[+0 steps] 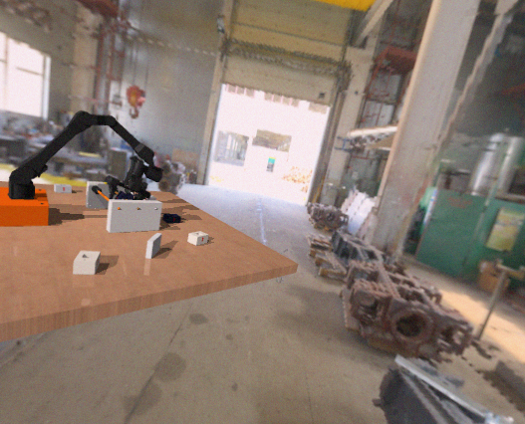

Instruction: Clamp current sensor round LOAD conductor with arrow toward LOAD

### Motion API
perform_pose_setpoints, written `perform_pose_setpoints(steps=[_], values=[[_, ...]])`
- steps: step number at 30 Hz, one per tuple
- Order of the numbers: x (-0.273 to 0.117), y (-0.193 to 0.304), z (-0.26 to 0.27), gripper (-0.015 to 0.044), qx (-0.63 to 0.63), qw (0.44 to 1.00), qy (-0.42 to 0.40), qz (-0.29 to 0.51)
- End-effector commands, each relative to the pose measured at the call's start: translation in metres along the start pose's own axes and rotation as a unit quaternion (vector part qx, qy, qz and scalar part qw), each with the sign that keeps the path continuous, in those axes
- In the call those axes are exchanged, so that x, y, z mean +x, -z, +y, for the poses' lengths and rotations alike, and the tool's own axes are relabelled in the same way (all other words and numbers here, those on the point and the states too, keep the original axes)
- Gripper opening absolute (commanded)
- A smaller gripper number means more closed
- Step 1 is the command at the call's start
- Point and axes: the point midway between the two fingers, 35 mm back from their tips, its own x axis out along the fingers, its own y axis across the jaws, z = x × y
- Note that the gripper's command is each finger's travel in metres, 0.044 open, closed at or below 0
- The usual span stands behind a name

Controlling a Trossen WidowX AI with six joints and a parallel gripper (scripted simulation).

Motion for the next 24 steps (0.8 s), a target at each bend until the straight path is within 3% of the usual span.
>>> perform_pose_setpoints(steps=[1,7,24], values=[[0.0024,-0.0002,-0.0025,0.0440,0.002,1.000,0.027,-0.002],[0.0016,-0.0003,-0.0054,0.0440,0.002,1.000,0.028,-0.002],[-0.0011,-0.0001,-0.0024,0.0327,0.000,1.000,0.016,0.000]])
